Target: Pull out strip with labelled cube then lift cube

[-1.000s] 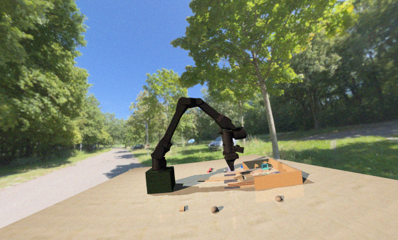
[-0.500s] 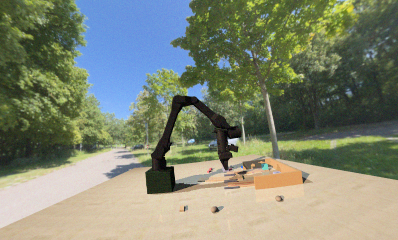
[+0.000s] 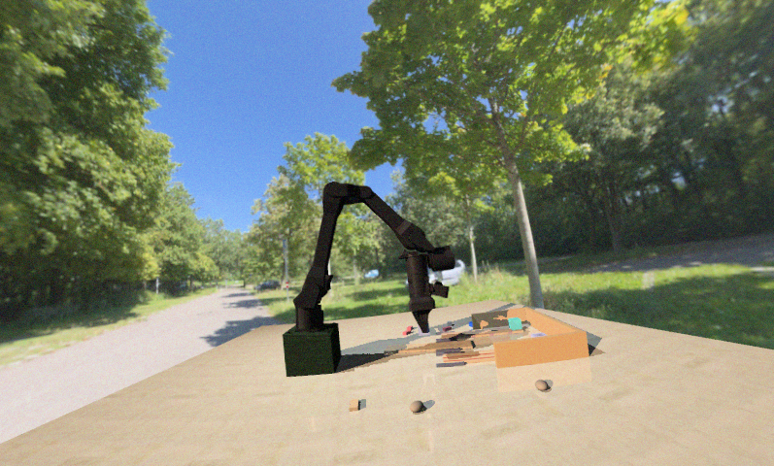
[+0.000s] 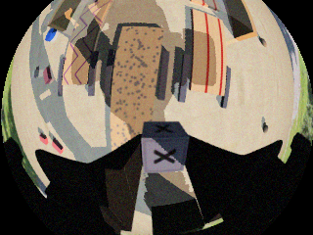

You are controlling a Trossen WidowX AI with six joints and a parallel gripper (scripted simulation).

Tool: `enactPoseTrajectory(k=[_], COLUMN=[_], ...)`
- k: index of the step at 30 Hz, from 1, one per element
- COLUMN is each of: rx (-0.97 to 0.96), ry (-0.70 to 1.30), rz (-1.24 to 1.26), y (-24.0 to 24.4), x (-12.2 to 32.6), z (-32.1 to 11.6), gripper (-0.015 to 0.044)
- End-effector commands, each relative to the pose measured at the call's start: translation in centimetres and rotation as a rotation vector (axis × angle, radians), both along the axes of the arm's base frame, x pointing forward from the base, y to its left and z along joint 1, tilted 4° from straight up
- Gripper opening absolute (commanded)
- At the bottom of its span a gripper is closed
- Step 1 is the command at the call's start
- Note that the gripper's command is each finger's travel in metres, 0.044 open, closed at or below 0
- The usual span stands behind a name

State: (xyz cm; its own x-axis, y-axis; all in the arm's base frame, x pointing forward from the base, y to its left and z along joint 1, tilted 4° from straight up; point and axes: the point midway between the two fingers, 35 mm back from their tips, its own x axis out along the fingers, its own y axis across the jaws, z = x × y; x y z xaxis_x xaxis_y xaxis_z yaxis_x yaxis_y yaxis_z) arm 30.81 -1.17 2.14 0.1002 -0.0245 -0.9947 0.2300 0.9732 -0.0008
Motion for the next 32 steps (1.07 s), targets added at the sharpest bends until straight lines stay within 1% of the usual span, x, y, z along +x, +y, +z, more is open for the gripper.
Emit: enactPoseTrajectory(k=[1, 5, 32], rx=[0.003, 0.003, 0.003], ry=[0.005, 0.004, 0.004], rz=[0.004, 0.004, 0.004], y=[0.1, 0.1, 0.1], x=[-0.5, -0.8, -0.8], z=[1.4, 3.2, 3.2], gripper=[0.0000, 0.0000, 0.0000])
